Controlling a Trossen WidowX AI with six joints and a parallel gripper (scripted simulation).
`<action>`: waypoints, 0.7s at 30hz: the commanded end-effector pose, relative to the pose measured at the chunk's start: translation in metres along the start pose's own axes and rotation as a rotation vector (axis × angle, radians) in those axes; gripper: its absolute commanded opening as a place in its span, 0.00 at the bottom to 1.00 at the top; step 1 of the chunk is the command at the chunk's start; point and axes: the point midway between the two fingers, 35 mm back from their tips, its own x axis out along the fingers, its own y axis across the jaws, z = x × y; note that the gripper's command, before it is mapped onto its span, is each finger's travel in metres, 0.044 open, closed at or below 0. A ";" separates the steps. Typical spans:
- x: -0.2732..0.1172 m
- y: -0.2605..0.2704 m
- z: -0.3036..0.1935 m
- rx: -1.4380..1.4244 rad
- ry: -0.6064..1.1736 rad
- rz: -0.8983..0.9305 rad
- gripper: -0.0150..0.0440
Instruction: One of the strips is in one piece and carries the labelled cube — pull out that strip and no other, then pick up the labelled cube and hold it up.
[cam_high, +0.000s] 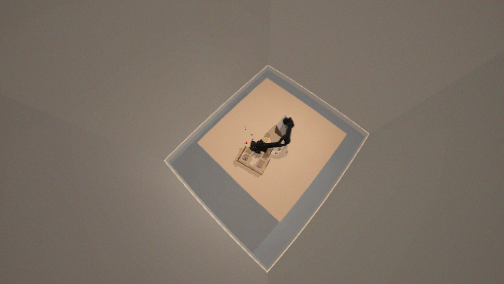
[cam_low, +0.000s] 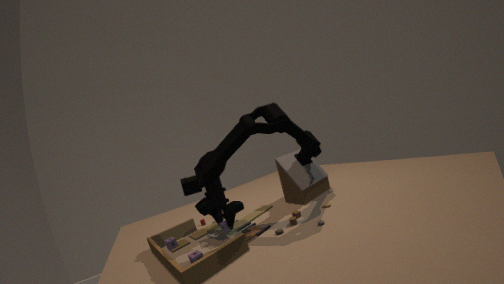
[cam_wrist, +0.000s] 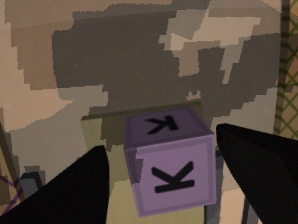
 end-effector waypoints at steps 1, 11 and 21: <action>-0.001 0.000 0.000 0.000 -0.001 0.000 0.59; -0.001 0.000 0.000 0.000 -0.001 0.000 0.38; -0.023 0.008 -0.025 0.006 -0.001 -0.001 0.25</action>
